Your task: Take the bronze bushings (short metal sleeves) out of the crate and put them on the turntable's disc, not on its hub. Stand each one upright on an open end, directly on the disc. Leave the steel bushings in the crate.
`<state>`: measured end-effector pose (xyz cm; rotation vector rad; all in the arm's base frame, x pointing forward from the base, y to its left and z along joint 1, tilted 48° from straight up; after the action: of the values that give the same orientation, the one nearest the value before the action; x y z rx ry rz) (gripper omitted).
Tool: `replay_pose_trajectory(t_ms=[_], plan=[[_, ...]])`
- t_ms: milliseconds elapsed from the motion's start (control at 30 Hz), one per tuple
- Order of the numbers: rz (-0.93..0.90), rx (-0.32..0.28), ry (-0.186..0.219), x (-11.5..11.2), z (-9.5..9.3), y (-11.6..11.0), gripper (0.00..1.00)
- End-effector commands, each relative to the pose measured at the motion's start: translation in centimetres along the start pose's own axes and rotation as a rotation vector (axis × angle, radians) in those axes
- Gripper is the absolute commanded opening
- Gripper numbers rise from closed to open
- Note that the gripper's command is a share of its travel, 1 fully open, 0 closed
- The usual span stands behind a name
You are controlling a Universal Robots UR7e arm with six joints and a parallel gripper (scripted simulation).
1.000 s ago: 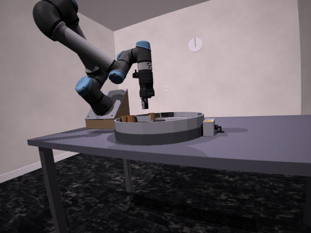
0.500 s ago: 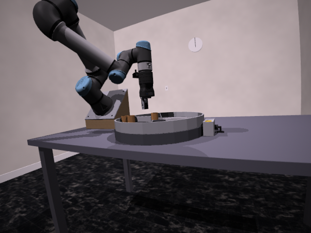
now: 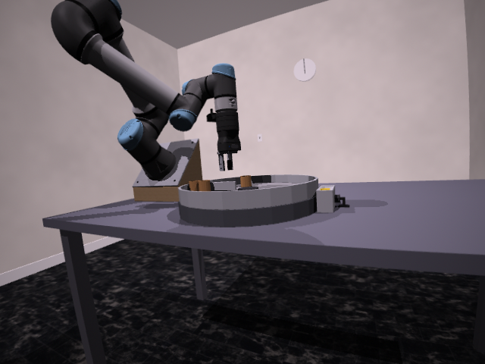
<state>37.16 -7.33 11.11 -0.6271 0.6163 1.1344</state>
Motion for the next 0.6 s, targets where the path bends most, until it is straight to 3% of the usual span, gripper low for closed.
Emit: replay_pose_trajectory(t_ms=[0,567], plan=[[-0.005,-0.008,-0.001,-0.1,0.4,-0.3,1.0],[-0.005,-0.008,-0.002,-0.1,5.2,-0.2,1.0]])
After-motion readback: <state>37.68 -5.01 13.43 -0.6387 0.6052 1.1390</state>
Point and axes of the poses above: the point where the finger pads meet when closed, its own z axis back along the fingers, its own x axis across the jaws, y = z × x, the point moved 8 cm from there along z, back along the fingers, and after that the axes turned 12 degrees about z, right-handed, at the moved point
